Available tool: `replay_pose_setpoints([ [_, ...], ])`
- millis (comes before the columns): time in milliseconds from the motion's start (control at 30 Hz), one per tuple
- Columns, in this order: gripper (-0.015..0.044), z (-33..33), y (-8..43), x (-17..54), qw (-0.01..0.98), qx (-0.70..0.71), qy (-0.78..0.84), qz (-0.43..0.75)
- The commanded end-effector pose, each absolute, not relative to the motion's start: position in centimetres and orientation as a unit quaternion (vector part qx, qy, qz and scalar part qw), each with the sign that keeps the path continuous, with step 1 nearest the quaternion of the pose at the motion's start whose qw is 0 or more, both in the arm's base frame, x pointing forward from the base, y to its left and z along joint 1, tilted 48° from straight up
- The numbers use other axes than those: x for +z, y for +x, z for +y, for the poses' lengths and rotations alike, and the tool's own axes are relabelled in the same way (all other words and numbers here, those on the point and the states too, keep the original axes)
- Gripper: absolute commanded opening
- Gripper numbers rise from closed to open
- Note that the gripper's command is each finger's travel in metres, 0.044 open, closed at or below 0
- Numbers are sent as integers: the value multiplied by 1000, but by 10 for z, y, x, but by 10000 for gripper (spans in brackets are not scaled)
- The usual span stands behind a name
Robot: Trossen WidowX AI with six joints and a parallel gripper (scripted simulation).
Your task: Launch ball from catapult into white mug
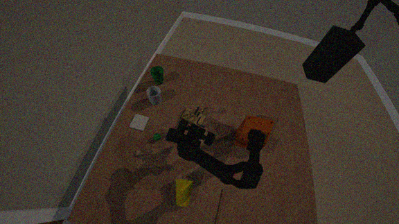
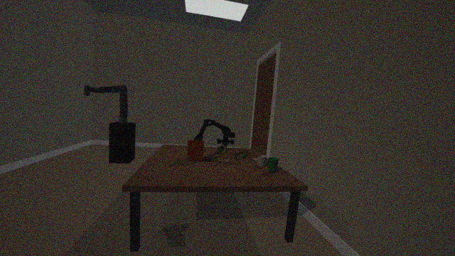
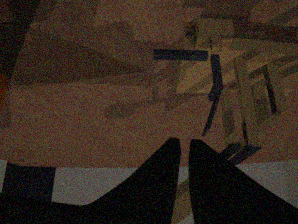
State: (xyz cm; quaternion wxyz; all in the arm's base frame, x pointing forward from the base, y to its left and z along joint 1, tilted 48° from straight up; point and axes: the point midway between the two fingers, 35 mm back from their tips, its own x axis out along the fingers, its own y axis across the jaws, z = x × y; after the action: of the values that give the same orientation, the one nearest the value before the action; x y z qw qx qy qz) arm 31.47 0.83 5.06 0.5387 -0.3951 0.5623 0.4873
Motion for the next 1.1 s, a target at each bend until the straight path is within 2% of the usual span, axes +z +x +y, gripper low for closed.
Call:
replay_pose_setpoints([
  [0,105,7,324,42,557,474,-368,575],
  [433,440,-23,387,37,678,364,-236,593],
  [1067,440,-87,474,28,798,203,6,567],
])
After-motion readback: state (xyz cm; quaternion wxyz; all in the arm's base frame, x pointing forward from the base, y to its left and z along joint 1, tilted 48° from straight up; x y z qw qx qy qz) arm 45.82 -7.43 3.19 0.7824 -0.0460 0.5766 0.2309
